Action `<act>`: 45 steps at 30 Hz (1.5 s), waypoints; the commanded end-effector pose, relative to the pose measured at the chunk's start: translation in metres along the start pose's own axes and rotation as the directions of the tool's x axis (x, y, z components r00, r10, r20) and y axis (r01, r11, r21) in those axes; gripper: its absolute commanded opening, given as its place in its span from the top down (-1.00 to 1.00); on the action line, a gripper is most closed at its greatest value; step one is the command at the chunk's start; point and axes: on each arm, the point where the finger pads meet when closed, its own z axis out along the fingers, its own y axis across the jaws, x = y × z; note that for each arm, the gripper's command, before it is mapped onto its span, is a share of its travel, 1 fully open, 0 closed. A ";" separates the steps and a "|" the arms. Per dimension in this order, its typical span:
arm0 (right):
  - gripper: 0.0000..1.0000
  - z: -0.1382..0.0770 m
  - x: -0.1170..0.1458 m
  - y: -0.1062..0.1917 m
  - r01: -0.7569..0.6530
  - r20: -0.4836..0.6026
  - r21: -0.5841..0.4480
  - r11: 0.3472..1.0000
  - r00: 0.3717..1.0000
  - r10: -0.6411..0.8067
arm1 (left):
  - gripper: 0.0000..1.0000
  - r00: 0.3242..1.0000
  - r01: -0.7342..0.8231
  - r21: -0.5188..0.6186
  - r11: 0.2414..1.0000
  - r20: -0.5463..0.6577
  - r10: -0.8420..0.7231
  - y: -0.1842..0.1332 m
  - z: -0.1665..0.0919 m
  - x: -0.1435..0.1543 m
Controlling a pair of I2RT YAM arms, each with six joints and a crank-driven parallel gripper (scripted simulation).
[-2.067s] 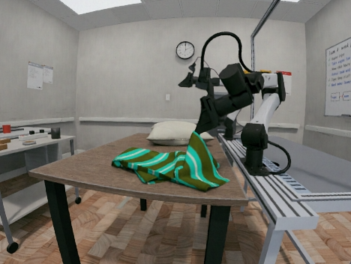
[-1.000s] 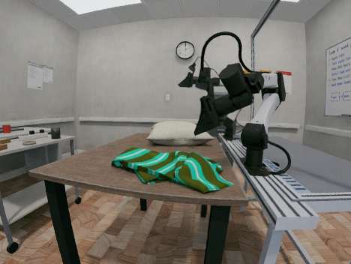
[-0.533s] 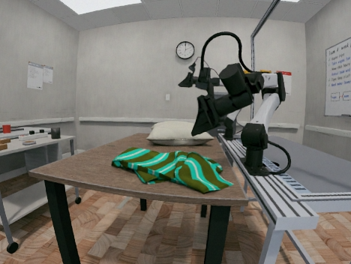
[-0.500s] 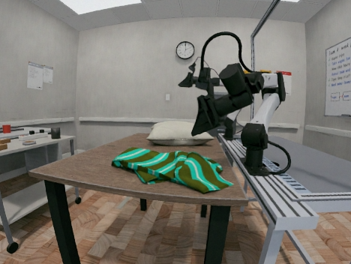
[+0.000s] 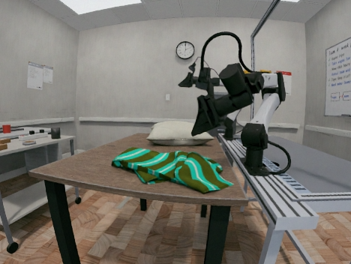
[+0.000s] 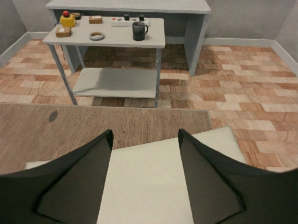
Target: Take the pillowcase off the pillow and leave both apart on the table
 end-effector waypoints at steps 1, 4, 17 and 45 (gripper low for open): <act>-0.26 0.001 -0.015 -0.002 0.009 0.041 0.009 1.000 0.999 -0.010 | -0.26 1.000 -0.009 -0.004 1.000 0.003 0.009 0.002 -0.001 -0.006; -0.26 0.001 -0.015 -0.002 0.009 0.041 0.009 1.000 0.999 -0.010 | -0.26 1.000 -0.010 -0.008 1.000 0.002 0.010 0.004 -0.004 -0.012; -0.26 0.001 -0.015 -0.002 0.009 0.041 0.009 1.000 0.999 -0.010 | -0.26 1.000 -0.012 -0.009 1.000 0.009 0.012 0.005 -0.013 -0.030; -0.26 0.001 -0.015 -0.002 0.009 0.041 0.009 1.000 0.999 -0.010 | -0.26 1.000 -0.014 -0.010 1.000 0.010 0.014 0.004 -0.029 -0.061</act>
